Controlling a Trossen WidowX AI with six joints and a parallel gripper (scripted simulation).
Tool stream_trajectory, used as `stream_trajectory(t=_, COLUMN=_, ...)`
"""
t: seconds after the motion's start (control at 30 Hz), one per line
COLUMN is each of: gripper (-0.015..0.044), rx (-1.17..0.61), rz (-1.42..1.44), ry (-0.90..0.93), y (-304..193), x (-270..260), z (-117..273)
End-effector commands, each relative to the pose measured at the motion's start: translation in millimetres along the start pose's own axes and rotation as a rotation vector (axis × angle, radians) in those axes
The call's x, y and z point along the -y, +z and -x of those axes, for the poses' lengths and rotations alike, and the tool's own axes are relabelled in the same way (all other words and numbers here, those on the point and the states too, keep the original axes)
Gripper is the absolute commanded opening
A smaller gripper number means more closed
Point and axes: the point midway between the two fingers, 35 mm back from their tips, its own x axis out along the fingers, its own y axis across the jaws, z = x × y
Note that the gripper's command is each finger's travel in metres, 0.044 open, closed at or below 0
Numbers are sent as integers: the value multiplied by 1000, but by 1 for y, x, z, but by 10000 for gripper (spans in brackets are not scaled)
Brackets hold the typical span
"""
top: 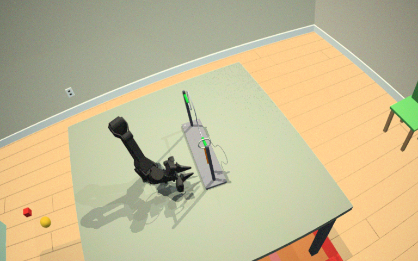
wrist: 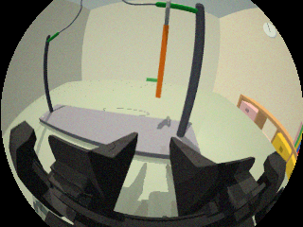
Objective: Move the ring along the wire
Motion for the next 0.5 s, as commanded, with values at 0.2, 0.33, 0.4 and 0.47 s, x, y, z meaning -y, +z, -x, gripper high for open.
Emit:
stream_trajectory(t=0.2, gripper=160, rx=43, rz=12, ry=-31, y=39, x=1, z=-28)
stream_trajectory(t=0.33, gripper=160, rx=57, rz=10, ry=-35, y=45, x=0, z=-31)
stream_trajectory(t=0.4, gripper=160, rx=57, rz=10, ry=-35, y=45, x=0, z=-31)
stream_trajectory(t=0.47, gripper=160, rx=57, rz=10, ry=-35, y=45, x=0, z=-32)
